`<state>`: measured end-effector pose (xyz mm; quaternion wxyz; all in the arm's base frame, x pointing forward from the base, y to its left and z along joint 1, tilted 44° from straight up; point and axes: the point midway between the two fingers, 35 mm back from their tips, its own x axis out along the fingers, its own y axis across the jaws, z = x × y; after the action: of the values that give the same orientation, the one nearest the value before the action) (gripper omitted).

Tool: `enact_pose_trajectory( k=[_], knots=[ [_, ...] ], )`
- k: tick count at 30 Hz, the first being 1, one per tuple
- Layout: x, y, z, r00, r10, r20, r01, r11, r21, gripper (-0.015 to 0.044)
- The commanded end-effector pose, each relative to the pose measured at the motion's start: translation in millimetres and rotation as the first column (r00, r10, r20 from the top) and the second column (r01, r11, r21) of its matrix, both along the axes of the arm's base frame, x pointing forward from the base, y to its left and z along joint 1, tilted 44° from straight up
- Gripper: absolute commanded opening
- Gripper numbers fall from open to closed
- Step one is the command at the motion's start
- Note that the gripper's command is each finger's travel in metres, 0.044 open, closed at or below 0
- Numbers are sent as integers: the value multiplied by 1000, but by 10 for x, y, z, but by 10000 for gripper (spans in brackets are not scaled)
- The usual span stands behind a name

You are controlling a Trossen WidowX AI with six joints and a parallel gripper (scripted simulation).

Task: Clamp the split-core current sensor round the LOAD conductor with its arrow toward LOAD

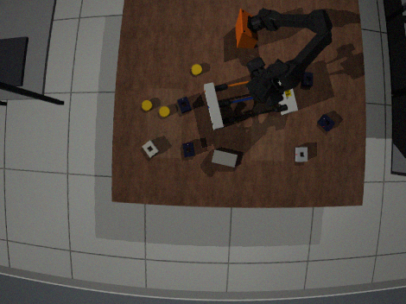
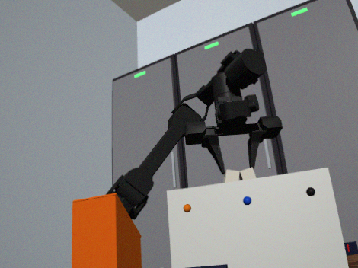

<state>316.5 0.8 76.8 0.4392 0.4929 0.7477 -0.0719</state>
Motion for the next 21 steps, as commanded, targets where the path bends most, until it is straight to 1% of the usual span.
enact_pose_trajectory(
  k=[1,6,21],
  knots=[
    [117,95,17,990,-100,-95,99,995,-14,0],
    [211,173,30,967,-186,-175,182,983,-38,0],
    [206,280,-82,966,-190,-177,186,982,-40,0]
  ],
)
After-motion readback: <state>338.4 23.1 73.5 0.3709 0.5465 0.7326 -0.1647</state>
